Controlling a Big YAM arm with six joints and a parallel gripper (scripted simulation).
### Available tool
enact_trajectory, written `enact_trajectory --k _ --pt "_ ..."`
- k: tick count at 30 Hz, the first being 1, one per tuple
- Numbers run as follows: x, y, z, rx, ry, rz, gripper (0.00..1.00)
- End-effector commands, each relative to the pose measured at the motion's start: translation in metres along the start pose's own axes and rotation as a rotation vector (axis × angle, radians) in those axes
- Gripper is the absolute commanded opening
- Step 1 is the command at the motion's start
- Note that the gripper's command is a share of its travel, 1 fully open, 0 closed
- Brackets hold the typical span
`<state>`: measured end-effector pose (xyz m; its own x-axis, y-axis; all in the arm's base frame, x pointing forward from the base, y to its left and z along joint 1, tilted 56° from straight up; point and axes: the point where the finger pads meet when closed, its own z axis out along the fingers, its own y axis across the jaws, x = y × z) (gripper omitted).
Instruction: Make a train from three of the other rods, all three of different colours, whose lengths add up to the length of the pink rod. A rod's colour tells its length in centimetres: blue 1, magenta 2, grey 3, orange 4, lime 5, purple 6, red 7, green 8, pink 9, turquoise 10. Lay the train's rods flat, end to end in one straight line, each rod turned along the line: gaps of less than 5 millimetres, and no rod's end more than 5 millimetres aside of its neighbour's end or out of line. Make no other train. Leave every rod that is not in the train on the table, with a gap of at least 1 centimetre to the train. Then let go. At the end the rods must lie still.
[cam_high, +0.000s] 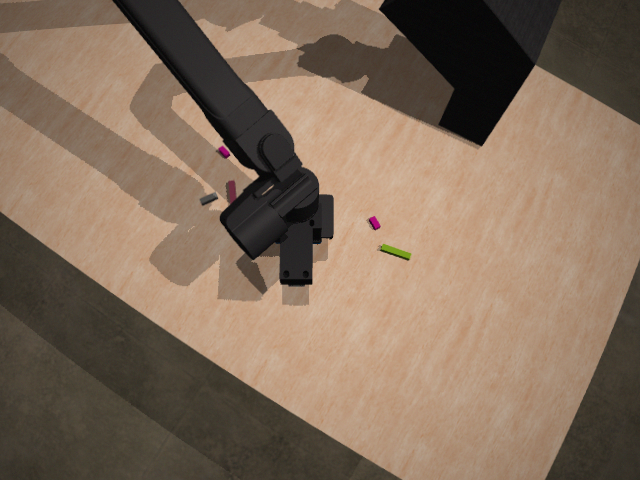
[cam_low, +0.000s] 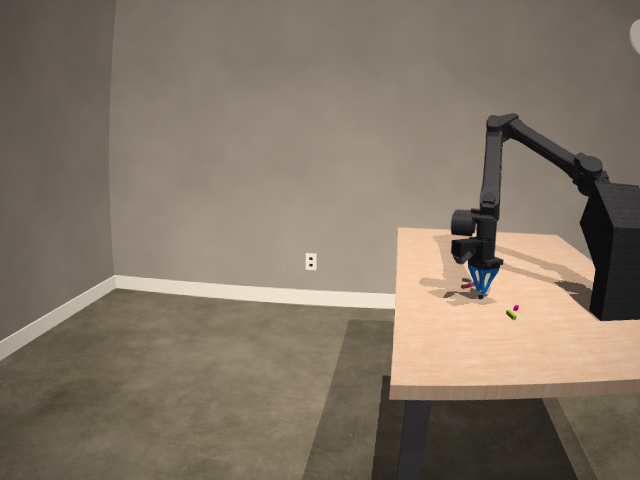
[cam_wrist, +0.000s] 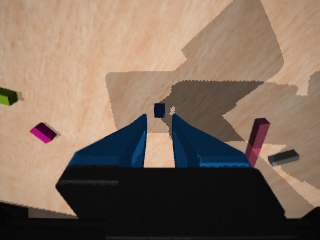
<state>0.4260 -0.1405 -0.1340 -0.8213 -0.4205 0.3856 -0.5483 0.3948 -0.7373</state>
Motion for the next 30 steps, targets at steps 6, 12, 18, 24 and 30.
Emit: enact_trajectory --k 6,12,18,24,30 --pt "-0.0032 -0.0026 0.0024 0.002 -0.007 -0.005 0.23" --pt "-0.0014 -0.0008 0.0034 -0.004 -0.001 -0.009 0.23" --pt "-0.0014 -0.0008 0.0034 -0.004 -0.001 -0.009 0.23" --pt "-0.0014 -0.0008 0.0034 -0.004 -0.001 -0.009 0.23" --pt "-0.0014 -0.0008 0.0034 -0.004 -0.001 -0.009 0.23"
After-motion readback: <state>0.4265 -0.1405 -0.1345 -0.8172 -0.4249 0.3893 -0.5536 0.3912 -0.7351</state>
